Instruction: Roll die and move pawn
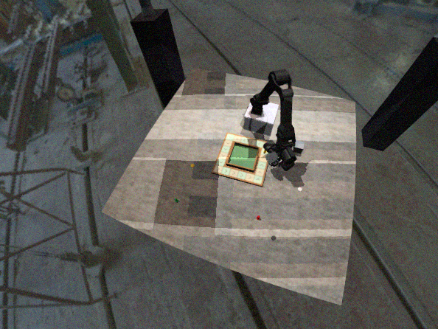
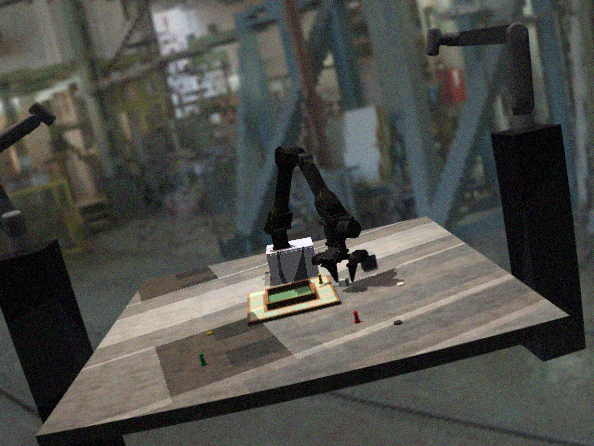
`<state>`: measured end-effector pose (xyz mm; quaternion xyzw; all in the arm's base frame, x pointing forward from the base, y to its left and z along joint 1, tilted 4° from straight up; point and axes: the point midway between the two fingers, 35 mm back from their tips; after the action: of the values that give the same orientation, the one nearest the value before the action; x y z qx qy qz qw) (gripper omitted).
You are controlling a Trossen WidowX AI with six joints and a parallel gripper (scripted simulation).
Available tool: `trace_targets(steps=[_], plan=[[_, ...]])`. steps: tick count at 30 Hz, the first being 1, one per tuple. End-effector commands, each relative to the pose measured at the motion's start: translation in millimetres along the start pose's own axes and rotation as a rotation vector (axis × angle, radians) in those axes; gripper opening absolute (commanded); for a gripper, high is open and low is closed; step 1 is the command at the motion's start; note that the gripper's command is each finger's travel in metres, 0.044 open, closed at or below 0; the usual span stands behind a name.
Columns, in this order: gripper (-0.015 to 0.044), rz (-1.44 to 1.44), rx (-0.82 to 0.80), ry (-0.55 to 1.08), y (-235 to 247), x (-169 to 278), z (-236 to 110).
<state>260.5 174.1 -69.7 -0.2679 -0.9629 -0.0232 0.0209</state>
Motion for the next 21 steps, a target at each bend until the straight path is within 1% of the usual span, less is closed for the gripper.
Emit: trace_targets(steps=[1,4,14,17,21], plan=[[0.0222,0.006,0.014,0.003,-4,1,5],[0.0144,0.006,0.014,0.003,-4,1,5],[0.0077,0.006,0.014,0.003,-4,1,5],[0.0000,0.006,0.013,0.003,-3,1,1],[0.0000,0.006,0.013,0.002,0,-1,-24]])
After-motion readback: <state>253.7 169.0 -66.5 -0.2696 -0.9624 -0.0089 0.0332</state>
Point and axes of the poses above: the point midway between the two fingers, 35 mm back from their tips, its own z axis out along the fingers, its own y axis across the jaws, x = y × z, and after that the axes turned 8 degrees about -z, right-handed
